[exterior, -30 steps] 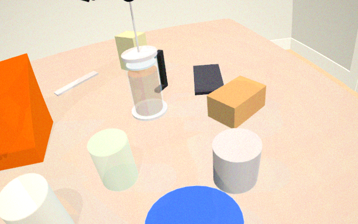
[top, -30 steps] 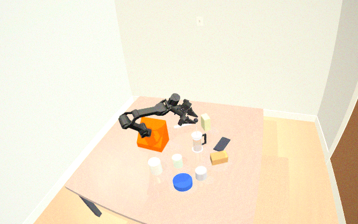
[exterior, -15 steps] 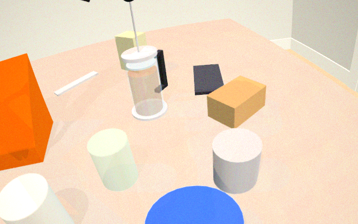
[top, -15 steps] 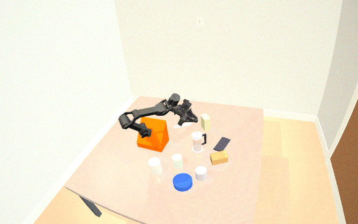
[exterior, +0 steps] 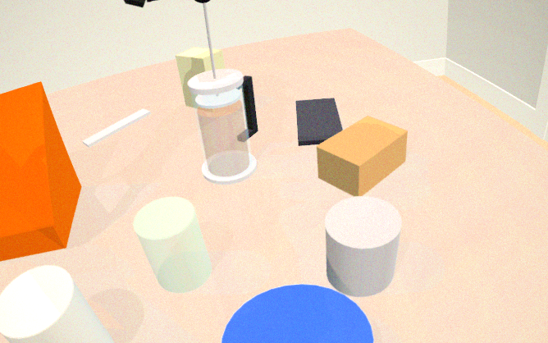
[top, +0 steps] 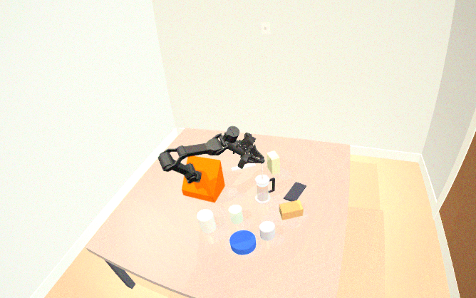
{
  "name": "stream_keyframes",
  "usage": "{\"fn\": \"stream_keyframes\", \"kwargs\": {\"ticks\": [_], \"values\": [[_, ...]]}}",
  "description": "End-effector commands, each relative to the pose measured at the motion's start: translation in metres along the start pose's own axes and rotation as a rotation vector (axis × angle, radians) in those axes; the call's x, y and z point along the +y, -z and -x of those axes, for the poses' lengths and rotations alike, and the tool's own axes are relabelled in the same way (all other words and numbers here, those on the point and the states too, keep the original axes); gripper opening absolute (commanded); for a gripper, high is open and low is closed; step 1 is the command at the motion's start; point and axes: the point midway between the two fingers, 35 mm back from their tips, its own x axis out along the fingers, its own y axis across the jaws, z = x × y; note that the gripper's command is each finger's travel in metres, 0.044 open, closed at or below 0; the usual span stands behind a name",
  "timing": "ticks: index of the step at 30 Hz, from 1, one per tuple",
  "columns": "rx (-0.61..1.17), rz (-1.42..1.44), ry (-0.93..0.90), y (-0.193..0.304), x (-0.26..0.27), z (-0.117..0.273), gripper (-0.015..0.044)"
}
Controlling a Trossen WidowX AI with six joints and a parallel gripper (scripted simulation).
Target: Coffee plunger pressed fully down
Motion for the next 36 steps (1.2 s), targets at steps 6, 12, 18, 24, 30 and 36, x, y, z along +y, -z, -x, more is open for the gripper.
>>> {"fn": "stream_keyframes", "kwargs": {"ticks": [6,12,18,24,30,36], "values": [[0.036,0.022,-0.002,0.027,0.002,-0.014,0.0123],[0.037,0.022,-0.003,0.035,0.003,-0.02,0.0123],[0.036,0.022,-0.003,0.043,0.003,-0.026,0.0123],[0.036,0.022,-0.003,0.051,0.003,-0.032,0.0123],[0.035,0.023,-0.002,0.059,0.003,-0.038,0.0123],[0.034,0.023,-0.001,0.067,0.003,-0.044,0.0123]]}}
